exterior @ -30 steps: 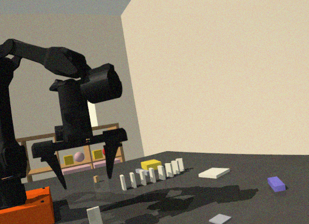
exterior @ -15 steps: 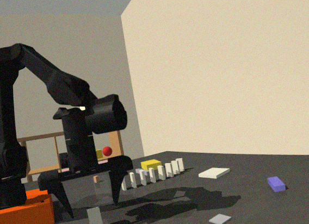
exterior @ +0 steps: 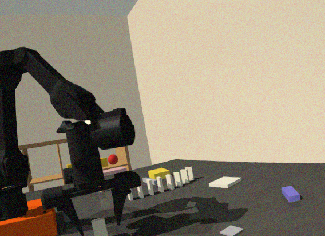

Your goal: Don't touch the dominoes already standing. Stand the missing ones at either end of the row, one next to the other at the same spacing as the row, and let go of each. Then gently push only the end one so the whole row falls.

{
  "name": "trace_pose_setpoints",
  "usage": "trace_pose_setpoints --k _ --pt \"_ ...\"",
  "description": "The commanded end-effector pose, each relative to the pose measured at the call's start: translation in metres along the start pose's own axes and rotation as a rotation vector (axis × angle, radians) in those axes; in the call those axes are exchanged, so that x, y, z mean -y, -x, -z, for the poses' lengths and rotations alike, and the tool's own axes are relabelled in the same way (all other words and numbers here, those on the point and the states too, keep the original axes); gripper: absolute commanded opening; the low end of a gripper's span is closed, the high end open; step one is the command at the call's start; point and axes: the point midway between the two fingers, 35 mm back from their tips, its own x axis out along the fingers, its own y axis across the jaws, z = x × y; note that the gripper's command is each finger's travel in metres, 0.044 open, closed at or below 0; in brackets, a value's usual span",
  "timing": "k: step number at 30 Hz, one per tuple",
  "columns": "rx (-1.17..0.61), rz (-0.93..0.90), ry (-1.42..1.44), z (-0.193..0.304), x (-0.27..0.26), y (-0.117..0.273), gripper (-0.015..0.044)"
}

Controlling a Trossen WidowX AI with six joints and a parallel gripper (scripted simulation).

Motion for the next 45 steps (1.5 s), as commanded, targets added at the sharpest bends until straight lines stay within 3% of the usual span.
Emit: trace_pose_setpoints --k 1,7,18,27,34,45 --pt "0.004 -0.011 0.005 -0.001 -0.001 -0.003 0.0256" --pt "0.004 -0.011 0.005 -0.001 -0.001 -0.003 0.0107" --pt "0.003 -0.01 0.005 0.001 0.001 0.006 0.0107" --pt "0.003 -0.004 0.0 0.001 0.001 0.131 0.0107" --pt "0.005 -0.001 -0.047 -0.007 0.008 0.134 0.0107" --pt "0.034 0.004 -0.649 -0.098 0.073 0.137 0.0107"
